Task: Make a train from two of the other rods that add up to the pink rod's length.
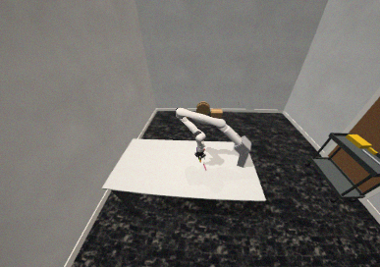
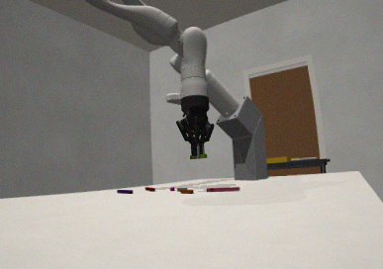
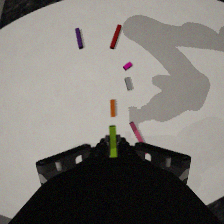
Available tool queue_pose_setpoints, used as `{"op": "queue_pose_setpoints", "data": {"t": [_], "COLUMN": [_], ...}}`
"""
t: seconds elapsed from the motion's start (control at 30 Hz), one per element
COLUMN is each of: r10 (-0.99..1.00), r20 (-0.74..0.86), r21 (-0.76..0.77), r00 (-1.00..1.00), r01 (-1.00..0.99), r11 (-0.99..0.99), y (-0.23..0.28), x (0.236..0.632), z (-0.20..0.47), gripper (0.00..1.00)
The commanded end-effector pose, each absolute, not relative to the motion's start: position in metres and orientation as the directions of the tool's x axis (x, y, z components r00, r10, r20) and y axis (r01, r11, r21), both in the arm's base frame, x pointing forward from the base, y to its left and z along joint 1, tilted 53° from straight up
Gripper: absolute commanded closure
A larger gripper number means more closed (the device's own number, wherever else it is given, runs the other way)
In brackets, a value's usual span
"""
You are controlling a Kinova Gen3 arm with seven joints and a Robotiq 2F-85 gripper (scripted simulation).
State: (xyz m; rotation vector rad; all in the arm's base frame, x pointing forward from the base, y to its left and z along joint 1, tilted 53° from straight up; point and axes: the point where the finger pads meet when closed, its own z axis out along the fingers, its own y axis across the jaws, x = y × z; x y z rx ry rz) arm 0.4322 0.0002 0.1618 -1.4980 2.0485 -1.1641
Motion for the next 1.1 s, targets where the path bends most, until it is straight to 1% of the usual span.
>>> {"op": "queue_pose_setpoints", "data": {"t": [0.0,0.63,1.07], "r10": [-0.903,-0.903,-0.903], "r20": [0.187,0.187,0.187], "r21": [-0.773,-0.773,-0.773], "r00": [-0.386,-0.386,-0.386], "r01": [-0.625,-0.625,-0.625], "r11": [0.108,0.108,0.108], "y": [-0.005,-0.032,-0.034], "x": [0.436,0.482,0.486], "z": [0.155,0.116,0.113], "gripper": [0.95,0.95,0.95]}}
